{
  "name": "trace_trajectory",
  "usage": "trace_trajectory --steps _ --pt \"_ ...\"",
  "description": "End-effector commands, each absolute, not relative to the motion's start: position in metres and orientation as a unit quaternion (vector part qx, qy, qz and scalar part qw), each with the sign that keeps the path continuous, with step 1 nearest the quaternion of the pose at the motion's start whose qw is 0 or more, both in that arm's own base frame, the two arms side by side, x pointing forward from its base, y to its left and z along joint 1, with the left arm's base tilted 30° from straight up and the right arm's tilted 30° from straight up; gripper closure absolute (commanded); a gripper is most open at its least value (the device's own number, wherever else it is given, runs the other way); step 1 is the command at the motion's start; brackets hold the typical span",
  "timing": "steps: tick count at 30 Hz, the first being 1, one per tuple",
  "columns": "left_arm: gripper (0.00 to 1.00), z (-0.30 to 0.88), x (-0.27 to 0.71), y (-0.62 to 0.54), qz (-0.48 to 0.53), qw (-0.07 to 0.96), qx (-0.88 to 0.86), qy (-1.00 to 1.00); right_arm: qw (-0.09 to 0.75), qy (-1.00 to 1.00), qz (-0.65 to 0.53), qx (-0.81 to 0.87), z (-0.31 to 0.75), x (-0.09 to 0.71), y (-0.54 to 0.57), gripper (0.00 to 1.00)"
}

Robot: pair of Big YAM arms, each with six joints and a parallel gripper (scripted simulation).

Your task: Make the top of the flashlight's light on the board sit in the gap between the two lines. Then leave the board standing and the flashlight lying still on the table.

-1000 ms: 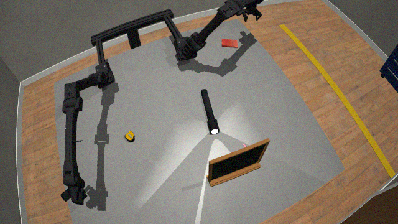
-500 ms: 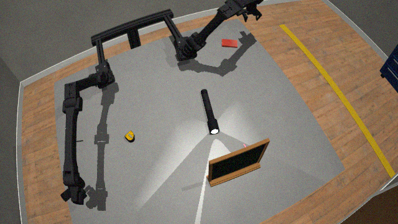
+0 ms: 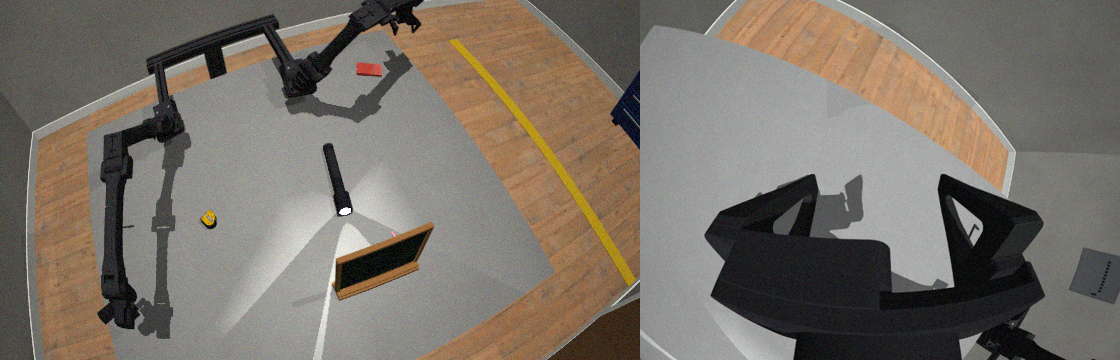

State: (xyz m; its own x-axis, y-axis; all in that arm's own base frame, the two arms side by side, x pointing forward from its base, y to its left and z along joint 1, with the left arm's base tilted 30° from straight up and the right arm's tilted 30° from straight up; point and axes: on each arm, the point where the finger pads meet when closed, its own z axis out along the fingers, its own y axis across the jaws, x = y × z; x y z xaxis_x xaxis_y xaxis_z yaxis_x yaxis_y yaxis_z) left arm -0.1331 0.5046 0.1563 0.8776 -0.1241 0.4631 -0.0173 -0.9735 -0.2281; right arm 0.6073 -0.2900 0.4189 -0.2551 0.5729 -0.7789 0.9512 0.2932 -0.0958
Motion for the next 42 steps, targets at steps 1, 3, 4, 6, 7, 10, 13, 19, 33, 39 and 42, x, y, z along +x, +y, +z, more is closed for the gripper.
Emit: trace_trajectory --steps 1,3,4,6,7,10,13,19,33,39,42 --pt "0.0 0.181 -0.128 0.515 -0.225 0.14 -0.962 0.064 0.329 0.749 -0.288 0.498 0.418 0.622 -0.271 0.05" --pt "0.0 0.176 -0.122 0.512 -0.225 0.138 -0.962 0.071 0.325 0.756 -0.29 0.488 0.411 0.625 -0.267 0.05" --pt "0.0 0.177 -0.12 0.513 -0.224 0.138 -0.962 0.075 0.321 0.761 -0.292 0.483 0.407 0.626 -0.265 0.05" --pt "0.0 0.178 -0.113 0.514 -0.221 0.141 -0.961 0.088 0.317 0.769 -0.293 0.471 0.403 0.63 -0.258 0.05" --pt "0.0 0.179 -0.11 0.516 -0.219 0.143 -0.961 0.094 0.316 0.773 -0.293 0.466 0.403 0.631 -0.256 0.05" --pt "0.0 0.183 -0.101 0.52 -0.213 0.15 -0.959 0.113 0.339 0.774 -0.286 0.453 0.429 0.641 -0.245 0.05" --pt "0.0 0.186 -0.09 0.524 -0.205 0.158 -0.956 0.135 0.317 0.795 -0.294 0.425 0.419 0.637 -0.232 0.05" --pt "0.0 0.185 -0.074 0.527 -0.197 0.163 -0.953 0.161 0.312 0.81 -0.298 0.397 0.411 0.639 -0.22 0.05" --pt "0.0 0.209 -0.004 0.547 -0.154 0.212 -0.922 0.286 0.29 0.869 -0.305 0.261 0.386 0.68 -0.147 0.05" --pt "0.0 0.209 0.032 0.546 -0.142 0.222 -0.905 0.336 0.301 0.88 -0.304 0.208 0.407 0.687 -0.116 0.05" --pt "0.0 0.213 0.053 0.546 -0.133 0.232 -0.891 0.366 0.254 0.901 -0.314 0.158 0.357 0.694 -0.097 0.05"
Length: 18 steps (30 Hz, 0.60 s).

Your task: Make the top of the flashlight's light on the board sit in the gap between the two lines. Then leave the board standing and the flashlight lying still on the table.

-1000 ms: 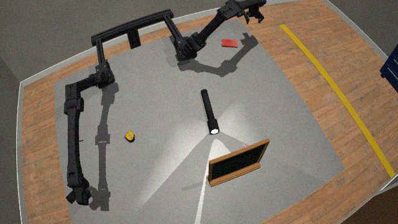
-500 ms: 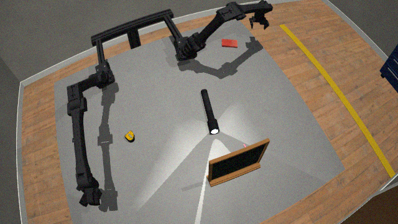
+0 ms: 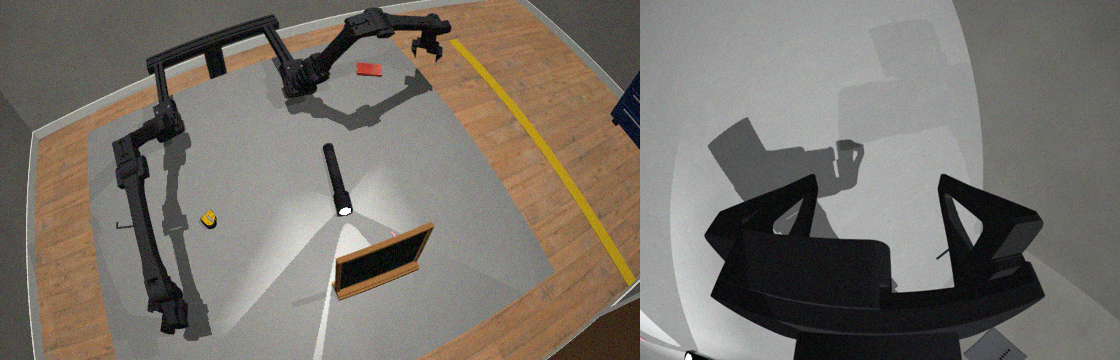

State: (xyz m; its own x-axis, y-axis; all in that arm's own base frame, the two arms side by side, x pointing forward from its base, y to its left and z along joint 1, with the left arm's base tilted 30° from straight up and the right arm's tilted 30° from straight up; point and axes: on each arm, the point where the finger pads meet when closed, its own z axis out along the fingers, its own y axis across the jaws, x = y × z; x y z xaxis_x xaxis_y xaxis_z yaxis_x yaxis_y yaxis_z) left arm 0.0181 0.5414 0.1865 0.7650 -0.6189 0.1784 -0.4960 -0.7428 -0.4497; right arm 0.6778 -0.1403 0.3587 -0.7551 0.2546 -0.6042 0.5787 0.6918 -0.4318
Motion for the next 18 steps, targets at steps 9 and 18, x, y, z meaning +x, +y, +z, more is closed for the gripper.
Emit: trace_trajectory --steps 9,18 --pt "0.0 0.225 0.09 0.546 -0.114 0.256 -0.864 0.419 0.257 0.91 -0.313 0.086 0.353 0.71 -0.054 0.05" --pt "0.0 0.241 0.153 0.537 -0.09 0.289 -0.811 0.5 0.201 0.925 -0.321 -0.037 0.299 0.707 0.004 0.05"
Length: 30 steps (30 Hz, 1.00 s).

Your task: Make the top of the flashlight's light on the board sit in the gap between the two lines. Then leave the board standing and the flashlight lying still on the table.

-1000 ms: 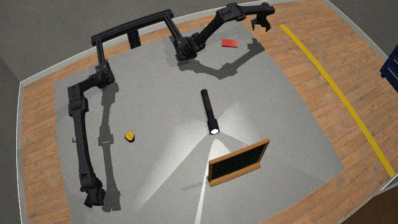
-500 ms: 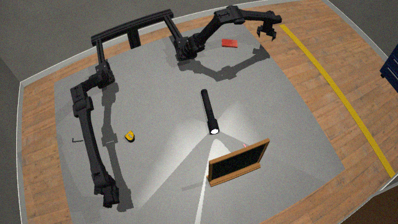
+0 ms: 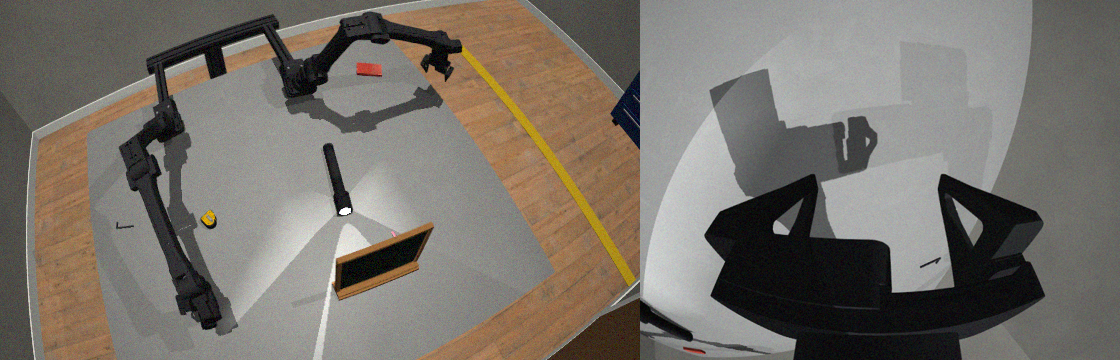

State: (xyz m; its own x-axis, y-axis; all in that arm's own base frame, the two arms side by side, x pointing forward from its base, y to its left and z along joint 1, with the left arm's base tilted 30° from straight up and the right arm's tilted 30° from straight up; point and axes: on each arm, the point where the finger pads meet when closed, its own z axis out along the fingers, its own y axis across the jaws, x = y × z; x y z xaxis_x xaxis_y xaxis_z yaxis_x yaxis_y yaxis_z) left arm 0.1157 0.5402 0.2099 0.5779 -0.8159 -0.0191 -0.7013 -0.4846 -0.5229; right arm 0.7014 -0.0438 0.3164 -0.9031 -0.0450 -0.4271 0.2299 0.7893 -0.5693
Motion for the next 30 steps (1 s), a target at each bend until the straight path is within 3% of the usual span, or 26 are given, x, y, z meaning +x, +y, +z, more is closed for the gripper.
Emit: trace_trajectory --steps 1,10,20,30 --pt "0.0 0.243 0.159 0.536 -0.088 0.293 -0.805 0.508 0.199 0.925 -0.321 -0.049 0.297 0.707 0.011 0.05" --pt "0.0 0.255 0.197 0.527 -0.073 0.316 -0.769 0.551 0.219 0.915 -0.319 -0.113 0.318 0.719 0.055 0.05" --pt "0.0 0.279 0.26 0.504 -0.048 0.359 -0.695 0.621 0.155 0.899 -0.322 -0.253 0.253 0.703 0.121 0.05" --pt "0.0 0.293 0.303 0.481 -0.035 0.385 -0.643 0.661 0.166 0.873 -0.321 -0.328 0.277 0.702 0.17 0.05"
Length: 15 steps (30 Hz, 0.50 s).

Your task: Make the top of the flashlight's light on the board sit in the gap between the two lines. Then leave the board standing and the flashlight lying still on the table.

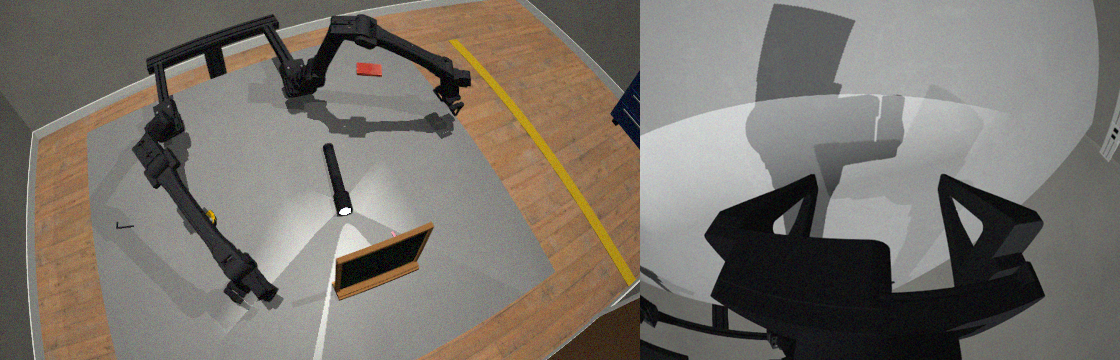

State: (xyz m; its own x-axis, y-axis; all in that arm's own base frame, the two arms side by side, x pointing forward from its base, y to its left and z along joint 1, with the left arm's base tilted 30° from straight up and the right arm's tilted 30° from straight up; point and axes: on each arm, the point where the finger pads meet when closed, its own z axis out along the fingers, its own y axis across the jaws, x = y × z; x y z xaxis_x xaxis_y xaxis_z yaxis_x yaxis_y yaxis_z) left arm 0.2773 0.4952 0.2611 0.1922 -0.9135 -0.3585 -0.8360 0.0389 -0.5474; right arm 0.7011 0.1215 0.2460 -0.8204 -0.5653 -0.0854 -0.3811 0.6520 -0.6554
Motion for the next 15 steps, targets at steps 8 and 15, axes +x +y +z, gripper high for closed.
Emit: trace_trajectory --steps 8,15 --pt "0.0 0.314 0.348 0.452 -0.019 0.42 -0.577 0.7 0.114 0.835 -0.319 -0.434 0.213 0.681 0.22 0.05" --pt "0.0 0.32 0.37 0.433 -0.014 0.435 -0.544 0.717 0.135 0.811 -0.319 -0.471 0.241 0.683 0.252 0.05"
